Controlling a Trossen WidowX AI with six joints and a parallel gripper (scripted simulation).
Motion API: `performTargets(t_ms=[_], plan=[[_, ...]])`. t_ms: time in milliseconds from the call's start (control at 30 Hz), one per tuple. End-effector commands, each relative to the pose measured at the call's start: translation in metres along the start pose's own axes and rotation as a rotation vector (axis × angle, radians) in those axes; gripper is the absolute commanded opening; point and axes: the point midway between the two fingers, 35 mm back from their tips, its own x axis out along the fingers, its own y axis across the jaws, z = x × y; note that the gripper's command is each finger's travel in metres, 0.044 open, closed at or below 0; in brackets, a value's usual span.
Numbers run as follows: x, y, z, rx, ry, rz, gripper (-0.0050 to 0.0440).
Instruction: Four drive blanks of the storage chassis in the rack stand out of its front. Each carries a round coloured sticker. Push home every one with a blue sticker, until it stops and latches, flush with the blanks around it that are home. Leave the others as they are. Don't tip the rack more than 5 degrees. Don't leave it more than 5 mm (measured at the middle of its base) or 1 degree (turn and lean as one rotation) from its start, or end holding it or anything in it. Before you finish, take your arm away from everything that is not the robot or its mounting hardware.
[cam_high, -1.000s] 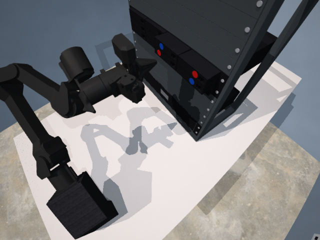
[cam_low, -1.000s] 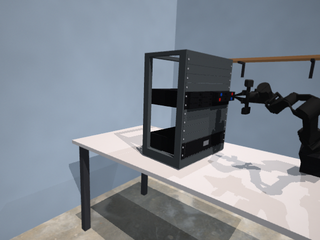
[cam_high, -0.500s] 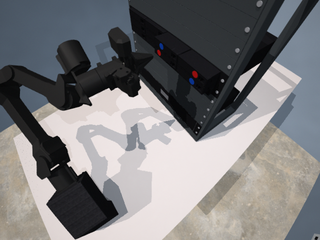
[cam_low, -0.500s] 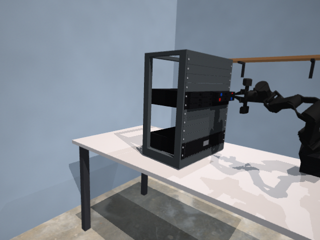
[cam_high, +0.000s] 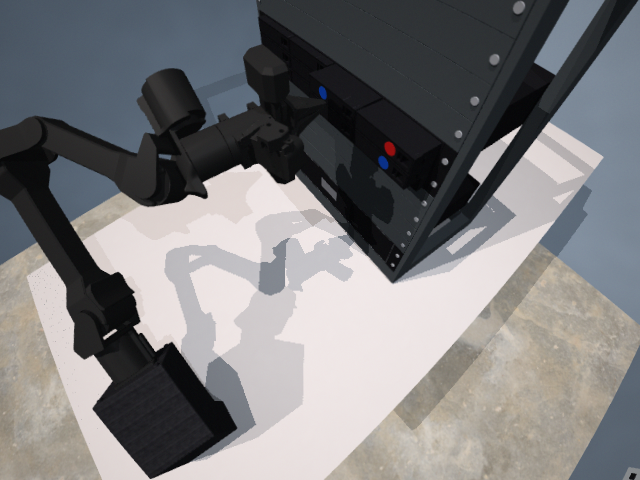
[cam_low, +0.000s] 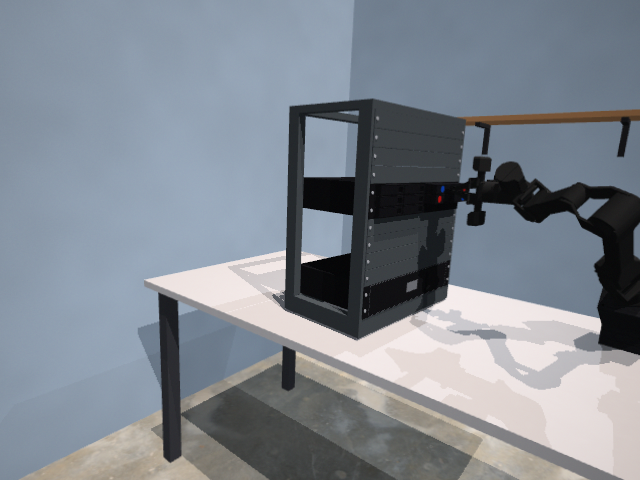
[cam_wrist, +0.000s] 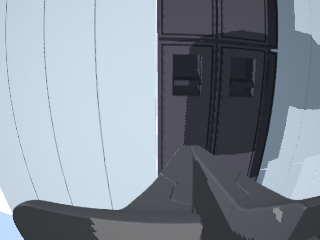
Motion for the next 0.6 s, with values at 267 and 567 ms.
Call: performTargets(t_ms=[267, 567], plan=[[0.0050, 0.0065, -0.0058, -0.013, 0.014, 0.015, 0.0000], [0.0056, 0.0079, -0.0082, -0.013, 0.014, 0.015, 0.0000]])
